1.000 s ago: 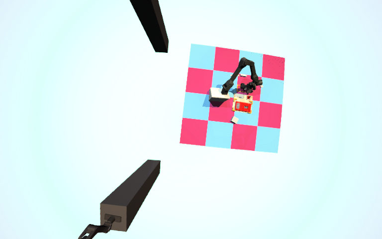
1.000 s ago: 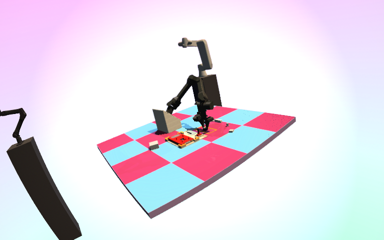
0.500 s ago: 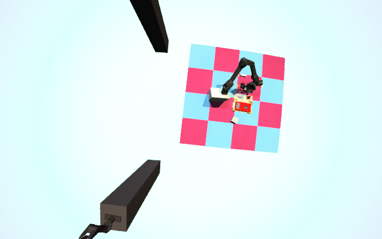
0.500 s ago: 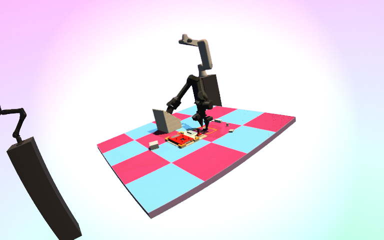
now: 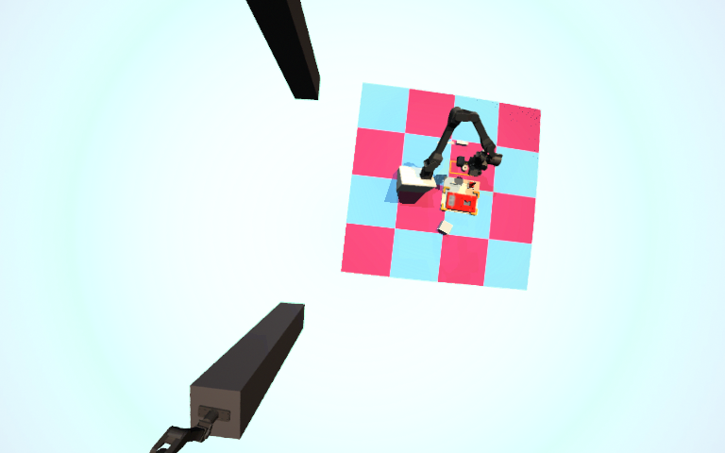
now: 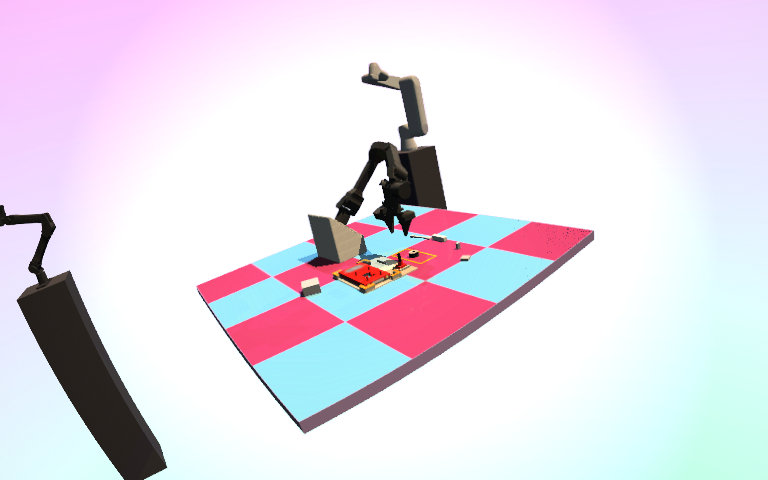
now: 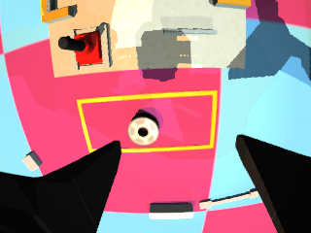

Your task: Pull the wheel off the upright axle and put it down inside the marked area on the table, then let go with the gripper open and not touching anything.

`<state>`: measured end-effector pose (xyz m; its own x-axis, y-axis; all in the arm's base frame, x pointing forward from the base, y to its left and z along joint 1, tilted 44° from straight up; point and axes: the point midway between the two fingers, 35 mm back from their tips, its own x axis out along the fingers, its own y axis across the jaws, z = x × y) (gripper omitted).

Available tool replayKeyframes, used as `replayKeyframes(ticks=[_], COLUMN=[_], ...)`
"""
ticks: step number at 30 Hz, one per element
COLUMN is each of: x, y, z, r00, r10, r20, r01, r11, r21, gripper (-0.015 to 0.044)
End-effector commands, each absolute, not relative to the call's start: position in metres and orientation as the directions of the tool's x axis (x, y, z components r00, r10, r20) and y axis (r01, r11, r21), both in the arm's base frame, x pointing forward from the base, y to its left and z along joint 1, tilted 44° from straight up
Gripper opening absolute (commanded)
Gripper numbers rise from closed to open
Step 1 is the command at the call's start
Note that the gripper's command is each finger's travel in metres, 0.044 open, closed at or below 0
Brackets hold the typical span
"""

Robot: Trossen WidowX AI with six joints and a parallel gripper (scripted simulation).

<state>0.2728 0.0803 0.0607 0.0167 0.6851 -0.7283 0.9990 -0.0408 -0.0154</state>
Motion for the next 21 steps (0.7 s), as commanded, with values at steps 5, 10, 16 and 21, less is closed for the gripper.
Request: replayKeyframes(ticks=[5, 10, 16, 21], x=[0.2268, 0.2268, 0.2268, 0.2268], y=[0.0556, 0.0556, 0.0556, 0.0556], z=[0.0668, 0.0668, 0.0668, 0.0668], r00=[0.019, 0.019, 0.019, 0.019], r10=[0.688, 0.688, 0.688, 0.688], r20=[-0.725, -0.725, -0.725, -0.725], r01=[0.999, 0.999, 0.999, 0.999], r11=[-0.041, -0.041, -0.041, -0.041], r21=[-0.013, -0.013, -0.013, -0.013], gripper=[0.044, 0.044, 0.044, 0.044])
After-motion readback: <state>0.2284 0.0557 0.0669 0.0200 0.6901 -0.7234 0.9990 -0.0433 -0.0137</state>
